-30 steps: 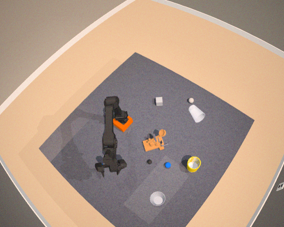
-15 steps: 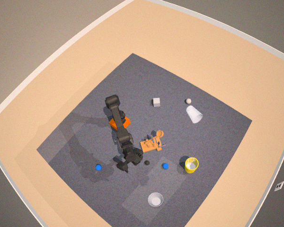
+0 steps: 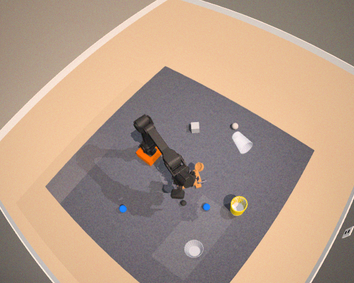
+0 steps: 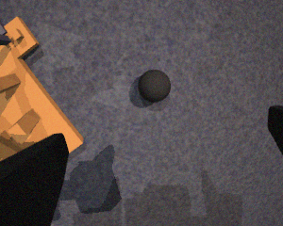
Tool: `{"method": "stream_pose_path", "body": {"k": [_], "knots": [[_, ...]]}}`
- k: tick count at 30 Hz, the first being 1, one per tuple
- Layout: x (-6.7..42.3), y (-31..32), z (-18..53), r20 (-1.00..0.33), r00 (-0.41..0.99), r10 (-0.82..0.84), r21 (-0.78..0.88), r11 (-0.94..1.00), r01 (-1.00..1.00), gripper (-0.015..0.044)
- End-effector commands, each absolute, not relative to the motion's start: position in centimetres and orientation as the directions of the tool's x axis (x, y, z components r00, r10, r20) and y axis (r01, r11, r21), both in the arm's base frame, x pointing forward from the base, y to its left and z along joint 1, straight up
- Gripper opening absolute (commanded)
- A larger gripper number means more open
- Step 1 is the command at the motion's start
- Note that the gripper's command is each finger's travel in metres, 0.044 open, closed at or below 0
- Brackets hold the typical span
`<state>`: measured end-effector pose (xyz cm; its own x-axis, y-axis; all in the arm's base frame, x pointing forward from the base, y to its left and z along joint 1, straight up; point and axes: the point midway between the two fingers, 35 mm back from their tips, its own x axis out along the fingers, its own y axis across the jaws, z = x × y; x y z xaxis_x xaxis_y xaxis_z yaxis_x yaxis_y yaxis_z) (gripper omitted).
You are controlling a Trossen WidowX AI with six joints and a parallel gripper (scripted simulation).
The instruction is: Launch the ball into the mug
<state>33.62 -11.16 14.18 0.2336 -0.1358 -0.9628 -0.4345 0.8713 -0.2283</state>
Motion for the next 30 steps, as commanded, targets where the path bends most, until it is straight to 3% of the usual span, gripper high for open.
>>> {"method": "stream_pose_path", "body": {"k": [1, 11, 17, 30], "knots": [[32.8, -7.6, 13.7, -0.98, 0.182, -0.082, -0.171, 0.812, -0.558, 0.044], [30.4, 0.1, 13.1, -0.999, 0.044, -0.004, -0.037, 0.622, -0.782, 0.044], [30.2, 0.6, 13.1, -0.999, 0.034, -0.001, -0.028, 0.608, -0.794, 0.044], [30.2, 0.6, 13.1, -0.999, 0.034, -0.001, -0.028, 0.608, -0.794, 0.0099]]}}
